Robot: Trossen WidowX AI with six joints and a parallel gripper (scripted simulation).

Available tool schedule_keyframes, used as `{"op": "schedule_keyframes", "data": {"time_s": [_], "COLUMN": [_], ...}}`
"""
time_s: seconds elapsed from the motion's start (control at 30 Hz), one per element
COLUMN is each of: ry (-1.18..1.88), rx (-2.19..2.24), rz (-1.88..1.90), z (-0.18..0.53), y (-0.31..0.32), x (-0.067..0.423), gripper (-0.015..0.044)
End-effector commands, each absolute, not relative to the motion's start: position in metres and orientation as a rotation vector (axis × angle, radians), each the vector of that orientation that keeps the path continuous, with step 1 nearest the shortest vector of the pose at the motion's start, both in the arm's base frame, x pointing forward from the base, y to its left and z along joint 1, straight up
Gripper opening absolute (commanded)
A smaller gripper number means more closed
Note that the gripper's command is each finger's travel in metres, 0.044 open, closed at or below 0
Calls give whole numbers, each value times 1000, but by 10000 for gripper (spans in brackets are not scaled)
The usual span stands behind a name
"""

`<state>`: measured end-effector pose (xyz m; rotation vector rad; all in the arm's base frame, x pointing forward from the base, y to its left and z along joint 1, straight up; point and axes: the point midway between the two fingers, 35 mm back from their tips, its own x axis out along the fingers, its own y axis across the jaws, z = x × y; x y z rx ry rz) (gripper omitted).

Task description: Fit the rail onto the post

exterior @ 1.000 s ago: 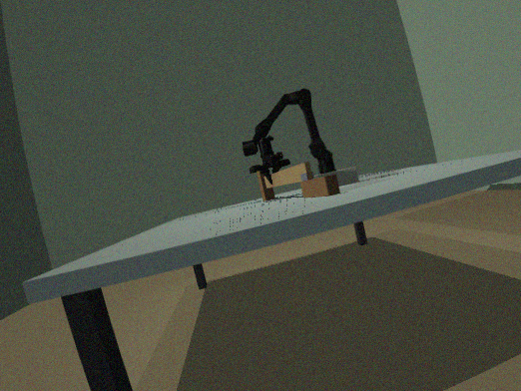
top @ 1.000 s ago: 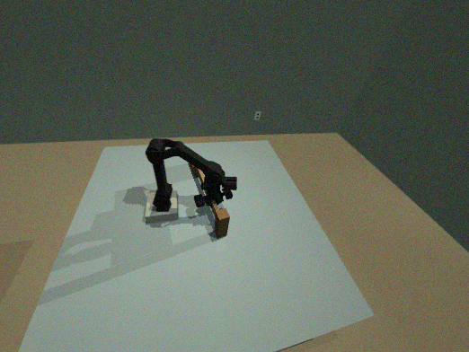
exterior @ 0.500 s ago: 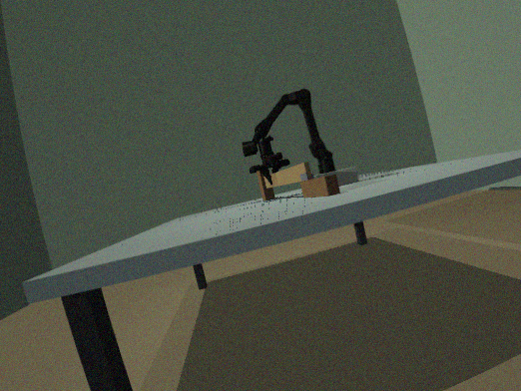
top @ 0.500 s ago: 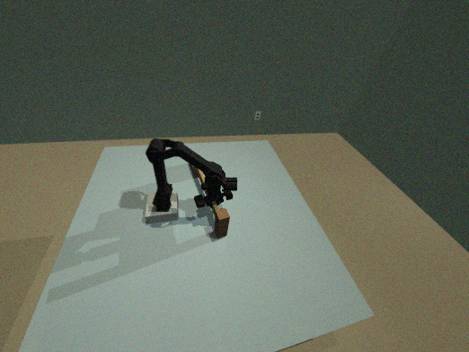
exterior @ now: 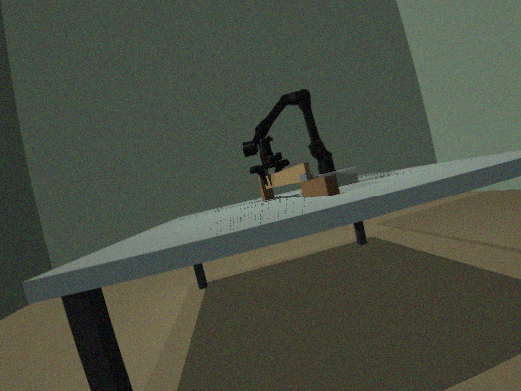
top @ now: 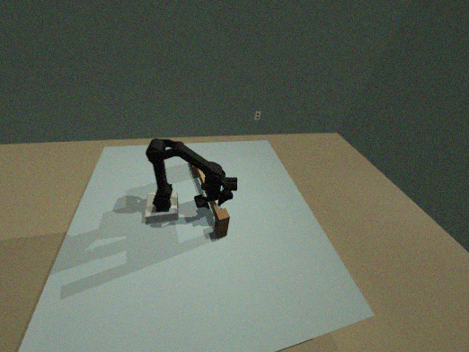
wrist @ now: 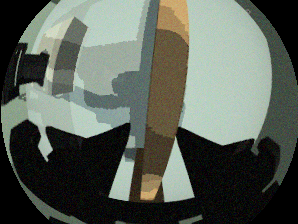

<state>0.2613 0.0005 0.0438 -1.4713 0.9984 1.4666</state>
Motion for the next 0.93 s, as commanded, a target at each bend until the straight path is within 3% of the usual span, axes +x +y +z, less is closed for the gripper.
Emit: {"op": "schedule_keyframes", "data": {"time_s": [0.0, 0.1, 0.9], "ry": [998, 998, 997], "rx": [-1472, -1472, -1478], "rz": [1466, 1466, 1461], "z": [44, 44, 74], "y": [1, 1, 29], "x": [261, 261, 250], "gripper": [367, 440, 440]}}
